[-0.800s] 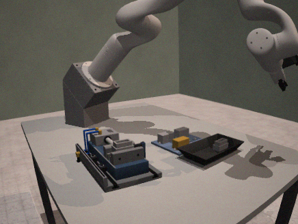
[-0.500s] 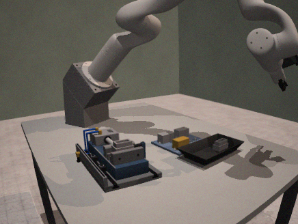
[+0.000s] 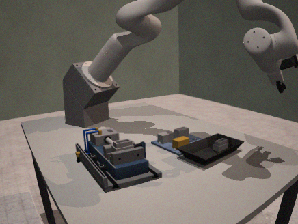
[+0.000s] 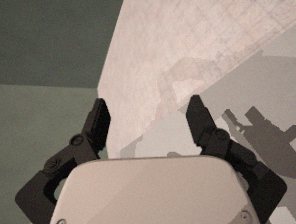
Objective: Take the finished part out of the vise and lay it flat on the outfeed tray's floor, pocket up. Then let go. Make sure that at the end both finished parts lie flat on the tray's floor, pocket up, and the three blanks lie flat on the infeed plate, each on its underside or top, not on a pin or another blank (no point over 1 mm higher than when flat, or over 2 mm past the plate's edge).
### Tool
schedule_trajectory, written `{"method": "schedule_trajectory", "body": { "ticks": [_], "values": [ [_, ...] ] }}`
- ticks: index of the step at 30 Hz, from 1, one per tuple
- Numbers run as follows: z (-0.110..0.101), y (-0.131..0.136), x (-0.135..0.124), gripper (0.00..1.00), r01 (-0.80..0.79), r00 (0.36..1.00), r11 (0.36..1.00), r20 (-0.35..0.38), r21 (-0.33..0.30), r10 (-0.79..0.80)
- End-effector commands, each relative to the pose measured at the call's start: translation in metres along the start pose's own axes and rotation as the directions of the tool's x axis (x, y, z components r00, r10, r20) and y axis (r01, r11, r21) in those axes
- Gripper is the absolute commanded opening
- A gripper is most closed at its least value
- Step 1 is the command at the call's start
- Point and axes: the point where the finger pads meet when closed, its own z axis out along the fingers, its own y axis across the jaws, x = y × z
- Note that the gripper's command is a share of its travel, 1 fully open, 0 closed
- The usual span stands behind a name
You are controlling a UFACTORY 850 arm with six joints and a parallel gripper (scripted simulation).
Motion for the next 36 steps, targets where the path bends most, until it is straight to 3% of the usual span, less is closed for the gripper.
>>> {"method": "schedule_trajectory", "body": {
  "ticks": [1,8,10,11,14,20,25,27,28,30,36],
  "values": [
    [-0.025,0.027,-0.018,1.0,-0.136,0.991,0.986,-0.018,-0.093,0.135],
    [-0.066,0.065,-0.05,1.0,-0.35,0.937,0.911,-0.087,-0.221,0.339],
    [-0.066,0.065,-0.05,1.0,-0.35,0.937,0.911,-0.087,-0.221,0.339],
    [-0.084,0.078,-0.065,1.0,-0.432,0.902,0.862,-0.127,-0.264,0.413],
    [-0.098,0.088,-0.076,1.0,-0.494,0.87,0.819,-0.161,-0.293,0.467],
    [-0.138,0.112,-0.111,1.0,-0.652,0.758,0.671,-0.275,-0.352,0.592],
    [-0.172,0.128,-0.141,1.0,-0.764,0.644,0.528,-0.379,-0.372,0.665],
    [-0.172,0.128,-0.141,1.0,-0.764,0.644,0.528,-0.379,-0.372,0.665],
    [-0.191,0.134,-0.159,1.0,-0.817,0.573,0.441,-0.44,-0.371,0.691],
    [-0.2,0.137,-0.167,1.0,-0.838,0.54,0.402,-0.467,-0.368,0.7],
    [-0.241,0.147,-0.208,1.0,-0.921,0.372,0.207,-0.595,-0.329,0.712]
  ]
}}
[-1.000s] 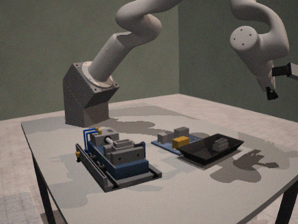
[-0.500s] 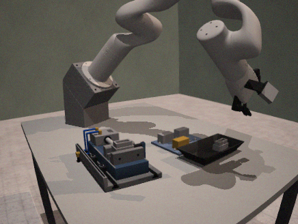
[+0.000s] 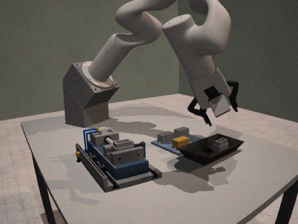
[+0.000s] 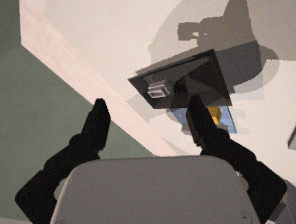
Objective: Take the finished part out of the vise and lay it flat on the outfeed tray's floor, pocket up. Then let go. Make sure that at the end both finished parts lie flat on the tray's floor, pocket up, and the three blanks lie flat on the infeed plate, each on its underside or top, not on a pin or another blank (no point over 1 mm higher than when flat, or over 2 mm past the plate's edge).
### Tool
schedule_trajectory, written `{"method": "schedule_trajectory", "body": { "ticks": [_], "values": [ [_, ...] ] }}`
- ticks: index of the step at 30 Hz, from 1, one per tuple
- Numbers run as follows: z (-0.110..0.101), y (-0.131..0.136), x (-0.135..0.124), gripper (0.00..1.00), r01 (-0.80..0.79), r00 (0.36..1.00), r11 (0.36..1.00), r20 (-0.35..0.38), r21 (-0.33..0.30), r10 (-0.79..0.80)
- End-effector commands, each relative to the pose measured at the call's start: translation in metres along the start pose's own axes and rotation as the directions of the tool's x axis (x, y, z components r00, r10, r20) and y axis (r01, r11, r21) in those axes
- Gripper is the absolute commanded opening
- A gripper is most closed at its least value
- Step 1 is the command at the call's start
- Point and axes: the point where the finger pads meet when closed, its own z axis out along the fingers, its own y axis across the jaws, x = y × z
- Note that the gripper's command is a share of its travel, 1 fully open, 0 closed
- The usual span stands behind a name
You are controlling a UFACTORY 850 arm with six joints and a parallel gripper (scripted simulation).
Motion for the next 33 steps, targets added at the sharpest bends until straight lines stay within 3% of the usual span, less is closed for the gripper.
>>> {"method": "schedule_trajectory", "body": {
  "ticks": [1,6,8,9,15,23,25,27,29,33],
  "values": [
    [-0.017,0.038,0.007,1.0,-0.144,0.988,0.988,-0.06,-0.061,0.14],
    [-0.039,0.082,0.01,1.0,-0.31,0.945,0.945,-0.142,-0.107,0.294],
    [-0.039,0.082,0.01,1.0,-0.31,0.945,0.945,-0.142,-0.107,0.294],
    [-0.051,0.106,0.009,1.0,-0.401,0.907,0.908,-0.192,-0.123,0.374],
    [-0.076,0.151,0.005,1.0,-0.56,0.811,0.818,-0.288,-0.133,0.509],
    [-0.116,0.216,-0.01,1.0,-0.767,0.607,0.635,-0.434,-0.098,0.666],
    [-0.116,0.216,-0.01,1.0,-0.767,0.607,0.635,-0.434,-0.098,0.666],
    [-0.132,0.241,-0.019,1.0,-0.833,0.508,0.549,-0.488,-0.068,0.71],
    [-0.14,0.253,-0.025,1.0,-0.862,0.456,0.505,-0.513,-0.05,0.728],
    [-0.145,0.26,-0.028,1.0,-0.877,0.425,0.479,-0.527,-0.039,0.736]
  ]
}}
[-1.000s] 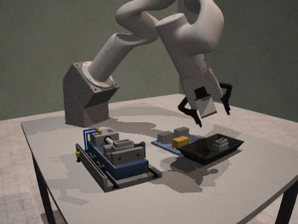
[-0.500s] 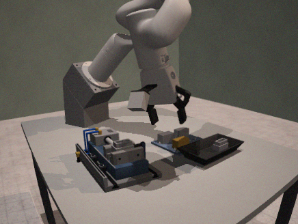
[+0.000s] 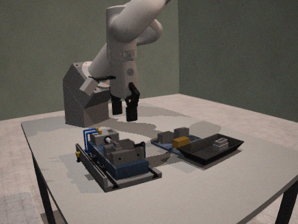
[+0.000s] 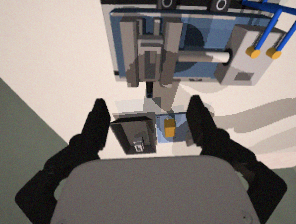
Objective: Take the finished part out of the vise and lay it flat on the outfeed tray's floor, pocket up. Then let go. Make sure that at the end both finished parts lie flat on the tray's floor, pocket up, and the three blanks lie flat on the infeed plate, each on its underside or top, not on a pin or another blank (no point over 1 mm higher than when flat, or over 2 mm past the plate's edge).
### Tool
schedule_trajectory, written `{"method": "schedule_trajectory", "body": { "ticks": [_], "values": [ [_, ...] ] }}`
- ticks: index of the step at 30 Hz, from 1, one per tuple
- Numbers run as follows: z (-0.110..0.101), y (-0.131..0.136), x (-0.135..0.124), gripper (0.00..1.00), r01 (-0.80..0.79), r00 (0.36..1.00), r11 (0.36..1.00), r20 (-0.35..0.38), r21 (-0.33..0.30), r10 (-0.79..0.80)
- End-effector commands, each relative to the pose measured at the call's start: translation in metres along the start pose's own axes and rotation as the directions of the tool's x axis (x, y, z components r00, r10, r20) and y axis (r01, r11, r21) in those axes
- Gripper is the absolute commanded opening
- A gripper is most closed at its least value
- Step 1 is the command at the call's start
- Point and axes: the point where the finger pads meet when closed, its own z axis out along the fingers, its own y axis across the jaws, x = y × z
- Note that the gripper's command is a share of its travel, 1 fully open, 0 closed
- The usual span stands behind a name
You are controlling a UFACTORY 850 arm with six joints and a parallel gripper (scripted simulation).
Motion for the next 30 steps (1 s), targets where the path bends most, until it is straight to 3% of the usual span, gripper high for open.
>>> {"method": "schedule_trajectory", "body": {
  "ticks": [1,3,4,30],
  "values": [
    [-0.0022,0.0059,0.0077,1.0,-0.035,0.999,0.999,-0.017,-0.01,0.035],
    [-0.0022,0.0059,0.0077,1.0,-0.035,0.999,0.999,-0.017,-0.01,0.035],
    [-0.0022,0.0059,0.0077,0.0,-0.035,0.999,0.999,-0.017,-0.01,0.035],
    [-0.0022,0.0059,0.0077,0.0,-0.035,0.999,0.999,-0.017,-0.01,0.035]
  ]
}}
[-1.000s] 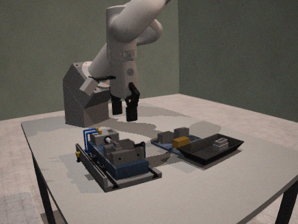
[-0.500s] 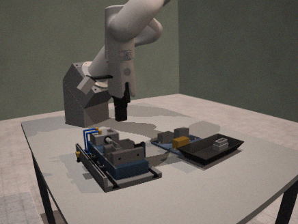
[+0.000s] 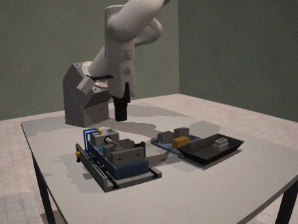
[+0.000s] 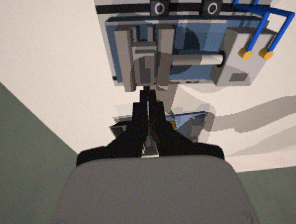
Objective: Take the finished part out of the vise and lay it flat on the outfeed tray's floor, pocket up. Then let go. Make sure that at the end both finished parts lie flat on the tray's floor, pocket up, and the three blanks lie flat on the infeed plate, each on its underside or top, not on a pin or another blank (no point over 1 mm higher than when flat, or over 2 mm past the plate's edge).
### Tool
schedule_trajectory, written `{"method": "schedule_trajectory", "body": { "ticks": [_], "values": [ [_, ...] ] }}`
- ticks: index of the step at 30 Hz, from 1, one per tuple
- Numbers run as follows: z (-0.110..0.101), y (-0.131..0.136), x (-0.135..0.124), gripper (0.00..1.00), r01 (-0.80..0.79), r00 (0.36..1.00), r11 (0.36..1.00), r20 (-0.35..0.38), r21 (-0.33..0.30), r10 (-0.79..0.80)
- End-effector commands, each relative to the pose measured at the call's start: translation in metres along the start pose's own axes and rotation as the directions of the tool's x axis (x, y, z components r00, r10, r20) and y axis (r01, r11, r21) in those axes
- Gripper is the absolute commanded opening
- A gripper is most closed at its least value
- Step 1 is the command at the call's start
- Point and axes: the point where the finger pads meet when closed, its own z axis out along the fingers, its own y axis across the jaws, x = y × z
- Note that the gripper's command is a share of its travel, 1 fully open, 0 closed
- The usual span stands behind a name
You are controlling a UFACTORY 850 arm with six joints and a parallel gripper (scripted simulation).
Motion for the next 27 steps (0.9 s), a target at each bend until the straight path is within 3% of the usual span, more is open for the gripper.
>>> {"method": "schedule_trajectory", "body": {
  "ticks": [1,18,19,27],
  "values": [
    [-0.0005,-0.0006,0.0003,0.0,0.0,1.0,1.0,-0.001,0.001,0.0],
    [-0.0005,-0.0006,0.0003,0.0,0.0,1.0,1.0,-0.001,0.001,0.0],
    [-0.0005,-0.0006,0.0003,0.69,0.0,1.0,1.0,-0.001,0.001,0.0],
    [-0.0005,-0.0006,0.0003,0.69,0.0,1.0,1.0,-0.001,0.001,0.0]
  ]
}}
